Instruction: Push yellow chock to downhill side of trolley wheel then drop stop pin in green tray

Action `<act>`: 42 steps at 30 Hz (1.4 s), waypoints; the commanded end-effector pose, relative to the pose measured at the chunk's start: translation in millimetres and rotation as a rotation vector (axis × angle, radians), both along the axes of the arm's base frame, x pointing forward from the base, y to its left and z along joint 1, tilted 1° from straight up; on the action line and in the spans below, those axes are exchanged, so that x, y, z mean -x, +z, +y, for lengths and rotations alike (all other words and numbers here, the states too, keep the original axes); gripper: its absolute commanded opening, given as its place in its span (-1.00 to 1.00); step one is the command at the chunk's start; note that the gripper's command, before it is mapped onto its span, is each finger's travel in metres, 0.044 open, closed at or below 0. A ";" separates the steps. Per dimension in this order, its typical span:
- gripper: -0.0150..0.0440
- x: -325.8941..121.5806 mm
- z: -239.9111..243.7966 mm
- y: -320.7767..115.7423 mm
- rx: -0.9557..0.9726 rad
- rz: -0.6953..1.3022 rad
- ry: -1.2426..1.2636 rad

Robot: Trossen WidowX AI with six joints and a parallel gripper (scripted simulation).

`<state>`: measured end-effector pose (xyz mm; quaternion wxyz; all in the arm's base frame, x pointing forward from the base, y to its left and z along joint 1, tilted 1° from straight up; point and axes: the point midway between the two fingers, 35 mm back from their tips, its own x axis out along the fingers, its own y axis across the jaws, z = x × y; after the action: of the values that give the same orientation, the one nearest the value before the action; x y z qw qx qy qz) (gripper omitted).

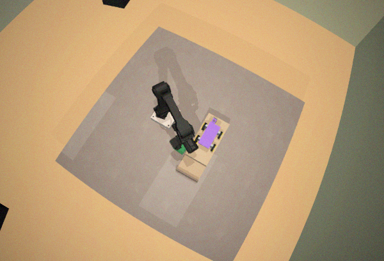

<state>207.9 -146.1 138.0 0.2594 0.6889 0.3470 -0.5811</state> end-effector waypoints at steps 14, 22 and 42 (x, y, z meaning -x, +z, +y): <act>-0.49 -0.2 3.2 0.4 0.051 0.071 -0.513; -0.49 -1.0 4.7 0.4 0.076 0.113 -0.756; -0.49 -1.3 6.9 -0.9 0.117 0.148 -1.116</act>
<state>210.4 -138.9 138.6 -0.0718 0.7110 -0.0780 -0.6952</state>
